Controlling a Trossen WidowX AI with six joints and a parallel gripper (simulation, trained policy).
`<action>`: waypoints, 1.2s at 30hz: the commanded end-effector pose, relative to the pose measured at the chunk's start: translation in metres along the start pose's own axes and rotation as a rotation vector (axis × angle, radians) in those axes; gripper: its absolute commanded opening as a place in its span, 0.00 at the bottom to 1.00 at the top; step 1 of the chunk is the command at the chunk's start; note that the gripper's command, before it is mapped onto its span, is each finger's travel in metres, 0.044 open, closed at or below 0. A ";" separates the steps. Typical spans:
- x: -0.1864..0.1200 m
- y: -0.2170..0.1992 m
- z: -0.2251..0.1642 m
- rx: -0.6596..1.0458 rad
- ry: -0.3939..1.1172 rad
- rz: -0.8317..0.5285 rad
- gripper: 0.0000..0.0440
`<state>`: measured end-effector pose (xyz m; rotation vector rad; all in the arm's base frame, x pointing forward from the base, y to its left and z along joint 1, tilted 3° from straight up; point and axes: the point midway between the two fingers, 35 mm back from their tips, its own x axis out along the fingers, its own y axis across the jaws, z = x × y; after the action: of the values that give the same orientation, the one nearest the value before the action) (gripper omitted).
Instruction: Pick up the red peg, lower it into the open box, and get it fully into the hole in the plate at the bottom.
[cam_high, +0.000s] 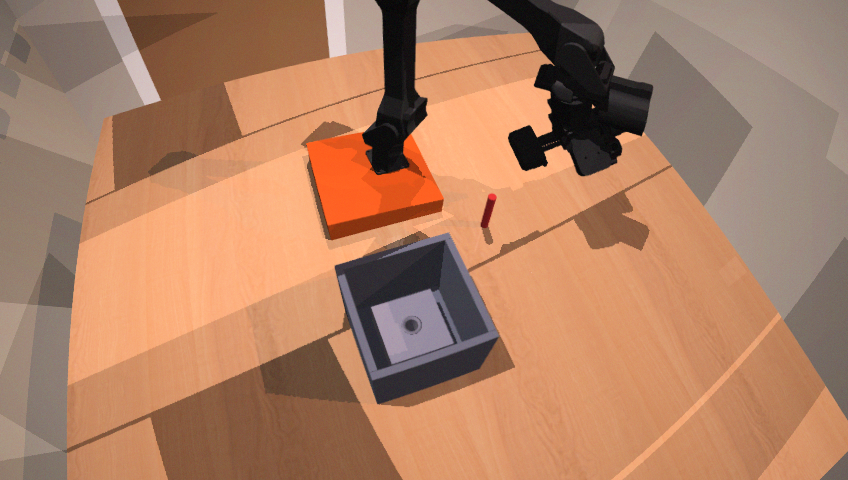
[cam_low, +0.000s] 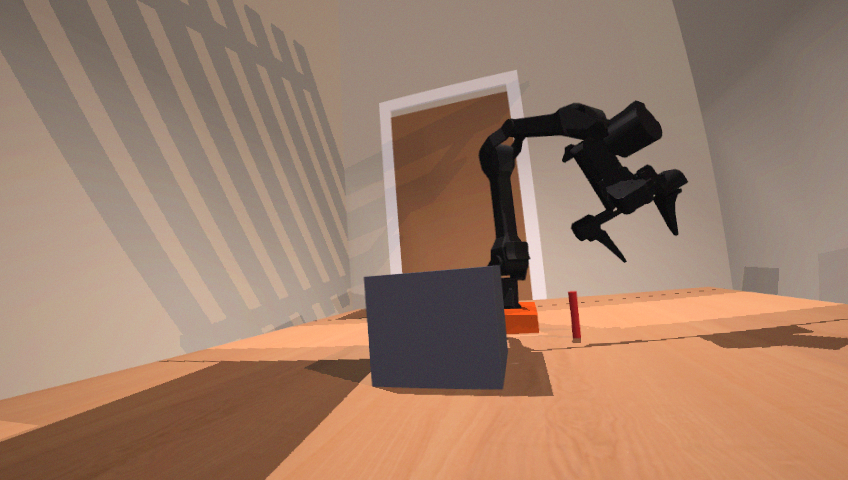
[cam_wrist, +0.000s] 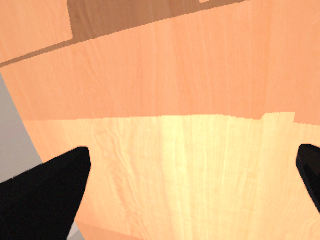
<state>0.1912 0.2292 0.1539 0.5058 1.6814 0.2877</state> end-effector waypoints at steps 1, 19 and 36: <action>0.002 -0.013 0.000 0.096 -0.003 -0.043 1.00; -0.001 -0.081 -0.006 0.671 -0.092 -0.269 1.00; 0.022 -0.138 -0.005 0.975 -0.208 -0.393 1.00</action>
<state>0.1627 0.1252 0.0808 0.8504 1.6056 -0.8471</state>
